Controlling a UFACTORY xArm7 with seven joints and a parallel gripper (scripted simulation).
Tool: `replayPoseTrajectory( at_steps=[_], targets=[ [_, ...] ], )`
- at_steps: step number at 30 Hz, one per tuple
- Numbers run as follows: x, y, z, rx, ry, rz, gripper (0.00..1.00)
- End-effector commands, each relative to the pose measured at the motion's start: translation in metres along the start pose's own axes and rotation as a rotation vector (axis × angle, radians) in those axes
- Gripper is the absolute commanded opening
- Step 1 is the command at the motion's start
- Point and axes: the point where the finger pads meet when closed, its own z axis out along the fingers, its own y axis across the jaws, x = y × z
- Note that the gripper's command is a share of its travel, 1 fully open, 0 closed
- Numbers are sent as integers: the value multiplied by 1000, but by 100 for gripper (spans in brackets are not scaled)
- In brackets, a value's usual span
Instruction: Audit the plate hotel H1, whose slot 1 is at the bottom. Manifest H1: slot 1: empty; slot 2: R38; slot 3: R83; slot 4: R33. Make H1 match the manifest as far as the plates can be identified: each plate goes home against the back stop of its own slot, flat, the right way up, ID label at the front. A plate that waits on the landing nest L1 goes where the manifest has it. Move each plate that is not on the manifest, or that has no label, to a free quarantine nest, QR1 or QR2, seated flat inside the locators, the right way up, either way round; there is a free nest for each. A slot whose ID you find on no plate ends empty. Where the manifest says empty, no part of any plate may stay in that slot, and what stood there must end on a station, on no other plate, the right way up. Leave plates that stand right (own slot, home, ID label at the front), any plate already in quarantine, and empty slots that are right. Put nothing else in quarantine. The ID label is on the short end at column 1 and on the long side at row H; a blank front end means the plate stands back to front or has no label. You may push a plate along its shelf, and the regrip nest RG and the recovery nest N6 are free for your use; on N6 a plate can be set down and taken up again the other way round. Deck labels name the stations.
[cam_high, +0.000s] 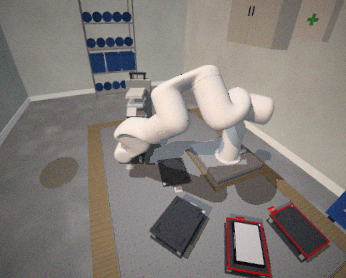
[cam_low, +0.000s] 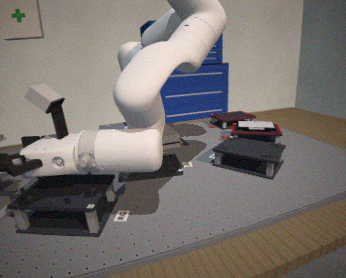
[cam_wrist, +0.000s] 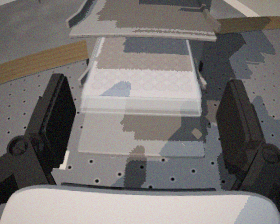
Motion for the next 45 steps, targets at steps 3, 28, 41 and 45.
replayPoseTrajectory(
  at_steps=[3, 28, 41, 45],
  targets=[
    [2, -1, 0, -1, 0, 3, 100],
    [2, -1, -13, -1, 0, 3, 100],
    [2, -1, -31, -1, 0, 3, 100],
    [2, -1, -38, -1, 0, 3, 100]
  ],
)
